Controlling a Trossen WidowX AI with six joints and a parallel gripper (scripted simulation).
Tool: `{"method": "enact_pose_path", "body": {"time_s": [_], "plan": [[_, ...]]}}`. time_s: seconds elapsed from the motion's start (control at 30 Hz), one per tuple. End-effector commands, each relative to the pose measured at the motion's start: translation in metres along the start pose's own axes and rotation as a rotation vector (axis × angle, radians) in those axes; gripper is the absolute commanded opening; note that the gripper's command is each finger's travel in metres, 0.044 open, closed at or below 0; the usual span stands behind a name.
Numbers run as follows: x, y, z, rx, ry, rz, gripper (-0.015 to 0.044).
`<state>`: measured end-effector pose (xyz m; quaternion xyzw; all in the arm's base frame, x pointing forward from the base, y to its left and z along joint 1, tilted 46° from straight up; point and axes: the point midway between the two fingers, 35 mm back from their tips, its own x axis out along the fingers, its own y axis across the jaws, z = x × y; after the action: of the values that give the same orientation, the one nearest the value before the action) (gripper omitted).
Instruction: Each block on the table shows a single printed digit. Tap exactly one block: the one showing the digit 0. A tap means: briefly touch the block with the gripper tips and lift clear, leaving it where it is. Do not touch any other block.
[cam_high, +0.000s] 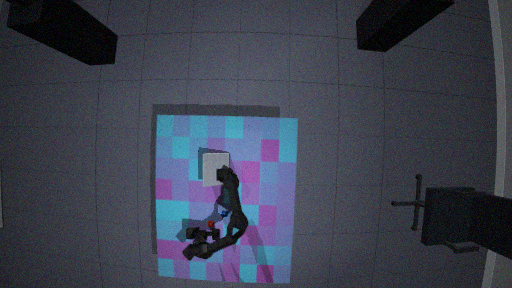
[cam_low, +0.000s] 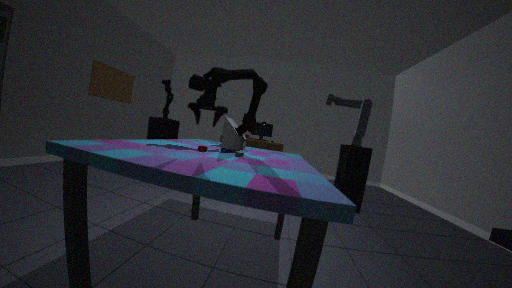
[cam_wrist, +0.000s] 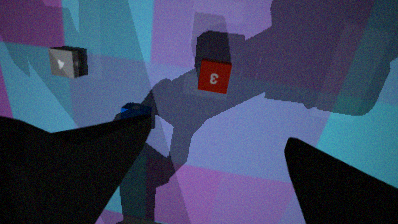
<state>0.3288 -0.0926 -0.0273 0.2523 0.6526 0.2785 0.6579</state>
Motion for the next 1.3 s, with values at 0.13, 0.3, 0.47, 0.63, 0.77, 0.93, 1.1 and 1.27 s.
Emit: {"method": "enact_pose_path", "body": {"time_s": [0.13,0.3,0.47,0.63,0.77,0.93,1.1,1.27], "plan": [[-0.005,-0.001,0.002,0.03,-0.022,0.018,0.04],[-0.005,-0.001,0.002,0.03,-0.022,0.018,0.04],[-0.005,-0.001,0.002,0.03,-0.022,0.018,0.04],[-0.006,0.001,0.001,0.03,-0.022,0.018,0.04],[-0.008,0.04,-0.013,0.032,-0.021,0.019,0.04],[-0.006,0.092,-0.042,0.034,-0.019,0.023,0.04],[-0.005,0.098,-0.047,0.034,-0.019,0.024,0.04],[-0.005,0.098,-0.047,0.034,-0.019,0.024,0.04]]}}
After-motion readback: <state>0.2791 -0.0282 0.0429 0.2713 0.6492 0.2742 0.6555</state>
